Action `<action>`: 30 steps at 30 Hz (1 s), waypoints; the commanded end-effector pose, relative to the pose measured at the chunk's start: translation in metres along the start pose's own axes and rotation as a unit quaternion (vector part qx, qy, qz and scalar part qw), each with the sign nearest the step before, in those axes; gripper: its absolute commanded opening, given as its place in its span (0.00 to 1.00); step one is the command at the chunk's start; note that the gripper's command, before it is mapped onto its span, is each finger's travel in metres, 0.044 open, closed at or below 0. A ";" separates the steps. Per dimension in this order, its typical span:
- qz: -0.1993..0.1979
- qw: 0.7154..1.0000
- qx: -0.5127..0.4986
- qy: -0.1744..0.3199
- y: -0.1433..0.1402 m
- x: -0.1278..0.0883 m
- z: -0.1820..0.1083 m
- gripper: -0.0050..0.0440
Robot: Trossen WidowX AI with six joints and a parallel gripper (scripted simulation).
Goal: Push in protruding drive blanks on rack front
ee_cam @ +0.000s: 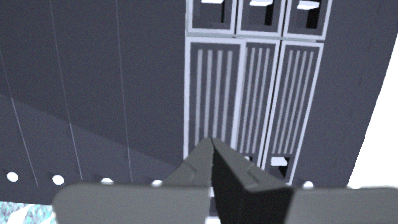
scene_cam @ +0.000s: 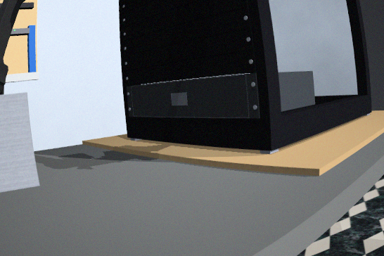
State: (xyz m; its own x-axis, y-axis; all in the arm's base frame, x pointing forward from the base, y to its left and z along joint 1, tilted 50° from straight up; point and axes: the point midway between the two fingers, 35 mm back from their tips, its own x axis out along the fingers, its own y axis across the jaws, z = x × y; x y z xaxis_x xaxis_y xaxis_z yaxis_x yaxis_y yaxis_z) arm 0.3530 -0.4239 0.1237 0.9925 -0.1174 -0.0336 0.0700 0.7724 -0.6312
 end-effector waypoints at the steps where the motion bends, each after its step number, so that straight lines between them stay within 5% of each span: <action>1: -0.007 1.000 -0.011 -0.005 -0.011 0.002 0.007 0.00; 30: -0.007 1.000 -0.011 -0.005 -0.011 0.012 0.007 0.00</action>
State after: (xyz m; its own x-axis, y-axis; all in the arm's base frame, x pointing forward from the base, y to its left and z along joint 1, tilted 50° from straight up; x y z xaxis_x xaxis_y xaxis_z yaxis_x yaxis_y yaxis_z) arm 0.3628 -0.4253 0.1239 0.9925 -0.1177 -0.0338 0.0699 0.7714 -0.6325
